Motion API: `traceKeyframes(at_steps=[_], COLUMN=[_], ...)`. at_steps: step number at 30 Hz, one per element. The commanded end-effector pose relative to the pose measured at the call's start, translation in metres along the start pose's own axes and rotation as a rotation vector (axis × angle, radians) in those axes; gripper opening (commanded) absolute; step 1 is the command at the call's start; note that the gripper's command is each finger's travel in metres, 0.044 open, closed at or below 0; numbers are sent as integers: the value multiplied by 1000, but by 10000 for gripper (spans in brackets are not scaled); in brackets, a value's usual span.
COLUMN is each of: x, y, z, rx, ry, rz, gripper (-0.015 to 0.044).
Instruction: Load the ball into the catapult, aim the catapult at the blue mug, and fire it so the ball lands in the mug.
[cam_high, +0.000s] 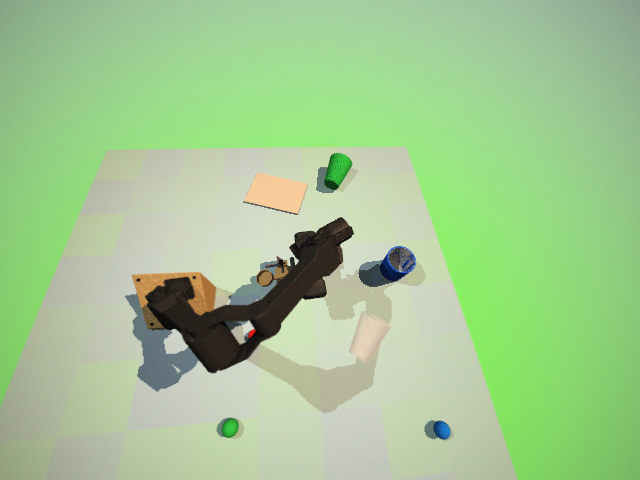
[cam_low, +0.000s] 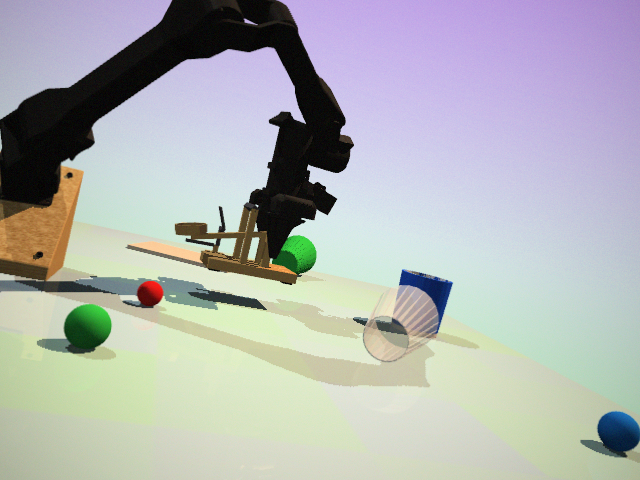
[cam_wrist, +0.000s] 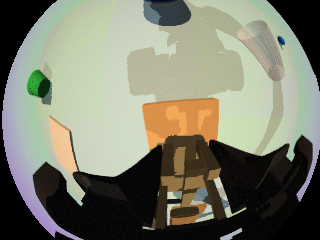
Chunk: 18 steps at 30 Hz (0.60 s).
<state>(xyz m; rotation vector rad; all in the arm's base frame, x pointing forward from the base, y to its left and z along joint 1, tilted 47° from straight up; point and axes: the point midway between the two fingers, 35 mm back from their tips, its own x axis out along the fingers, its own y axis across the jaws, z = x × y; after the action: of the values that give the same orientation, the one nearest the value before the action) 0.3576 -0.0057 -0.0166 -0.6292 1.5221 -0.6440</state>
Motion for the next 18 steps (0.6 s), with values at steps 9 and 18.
traceKeyframes(at_steps=[9, 18], x=[16, 31], y=[0, 0], z=[0, -1], rx=[3, 2], ry=[7, 8], rz=[3, 2], gripper=[0, 0])
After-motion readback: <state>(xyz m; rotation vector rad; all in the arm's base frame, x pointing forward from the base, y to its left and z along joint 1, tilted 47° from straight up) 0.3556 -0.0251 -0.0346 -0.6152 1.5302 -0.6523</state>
